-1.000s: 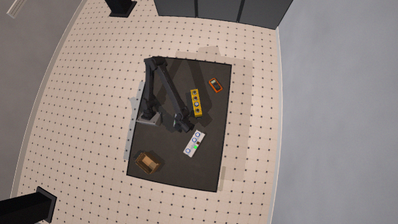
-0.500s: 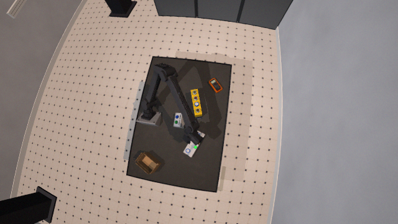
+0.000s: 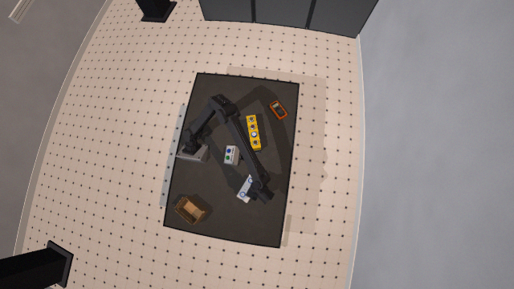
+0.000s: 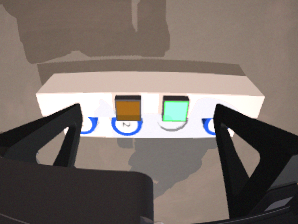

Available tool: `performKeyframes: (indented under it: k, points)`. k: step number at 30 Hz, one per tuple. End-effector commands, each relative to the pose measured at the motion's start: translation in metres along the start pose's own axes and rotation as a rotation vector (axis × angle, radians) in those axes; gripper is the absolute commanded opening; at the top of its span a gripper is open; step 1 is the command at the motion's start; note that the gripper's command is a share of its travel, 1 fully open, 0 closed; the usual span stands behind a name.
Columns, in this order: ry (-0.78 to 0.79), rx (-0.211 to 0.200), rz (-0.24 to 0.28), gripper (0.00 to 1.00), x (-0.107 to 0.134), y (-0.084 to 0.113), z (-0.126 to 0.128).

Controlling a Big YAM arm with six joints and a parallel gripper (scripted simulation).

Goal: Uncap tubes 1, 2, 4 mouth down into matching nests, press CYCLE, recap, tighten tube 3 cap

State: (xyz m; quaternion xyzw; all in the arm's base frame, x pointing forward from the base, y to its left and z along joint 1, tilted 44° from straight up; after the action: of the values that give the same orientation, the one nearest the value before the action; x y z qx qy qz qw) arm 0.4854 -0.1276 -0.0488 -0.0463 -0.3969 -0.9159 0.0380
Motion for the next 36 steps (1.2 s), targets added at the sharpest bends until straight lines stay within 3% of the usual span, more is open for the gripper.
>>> performKeyframes:
  k: [1,3,6,36]
  points:
    - [0.008,0.000,-0.005,1.00,-0.012,0.006,-0.009]
    - [-0.020,-0.018,0.029,1.00,0.005,-0.007,-0.010]
    - [0.004,0.002,-0.008,1.00,-0.008,0.006,-0.003]
    - [0.004,0.002,-0.008,1.00,-0.008,0.006,-0.003]
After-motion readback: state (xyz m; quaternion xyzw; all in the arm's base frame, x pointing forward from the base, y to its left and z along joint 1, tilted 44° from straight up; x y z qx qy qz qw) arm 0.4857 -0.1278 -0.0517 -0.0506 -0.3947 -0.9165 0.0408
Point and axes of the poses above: the point where the finger pads meet when closed, its own y axis back along the fingers, its own z axis across the jaws, x = y × z, the point moved 9 cm from there along y, back along the fingers, and after that the axes turned 12 degrees about y, right-handed, at the moved point
